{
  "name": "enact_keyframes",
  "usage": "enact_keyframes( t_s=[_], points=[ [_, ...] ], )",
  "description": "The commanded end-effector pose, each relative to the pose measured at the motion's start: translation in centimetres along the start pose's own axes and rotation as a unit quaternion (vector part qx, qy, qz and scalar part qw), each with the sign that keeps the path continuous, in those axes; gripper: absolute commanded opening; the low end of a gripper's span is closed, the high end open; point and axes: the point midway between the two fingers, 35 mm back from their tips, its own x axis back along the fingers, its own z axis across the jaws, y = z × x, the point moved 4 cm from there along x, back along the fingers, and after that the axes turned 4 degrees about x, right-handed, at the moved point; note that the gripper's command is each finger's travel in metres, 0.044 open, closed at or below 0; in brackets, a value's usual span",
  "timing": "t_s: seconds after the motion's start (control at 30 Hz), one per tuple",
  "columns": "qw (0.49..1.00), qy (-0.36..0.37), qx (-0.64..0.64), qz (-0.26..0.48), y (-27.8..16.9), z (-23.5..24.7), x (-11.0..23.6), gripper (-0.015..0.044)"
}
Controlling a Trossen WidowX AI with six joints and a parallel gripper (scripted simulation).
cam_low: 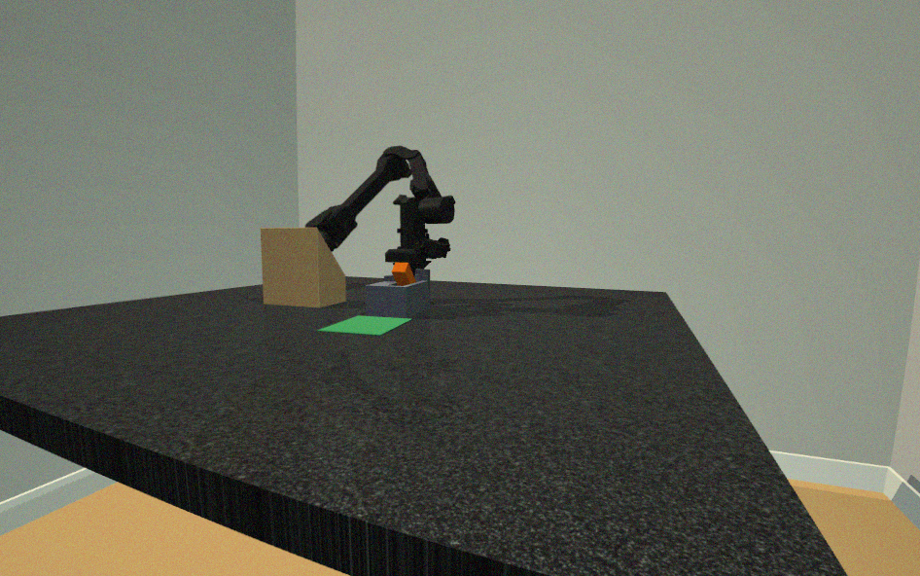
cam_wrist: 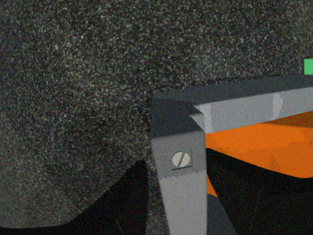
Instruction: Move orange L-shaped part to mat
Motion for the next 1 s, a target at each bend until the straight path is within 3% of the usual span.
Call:
enact_keyframes(
  t_s=[0.0,0.27,0.53,0.97],
  points=[
    [1.0,-0.001,-0.001,0.0,0.0,0.3,0.4,0.018],
    [1.0,-0.004,-0.003,0.001,0.1,0.8,1.9,0.018],
    [1.0,-0.005,-0.004,0.002,0.0,-0.2,10.6,0.018],
    [1.0,-0.006,-0.008,-0.005,0.1,-0.4,10.5,0.018]
  ],
)
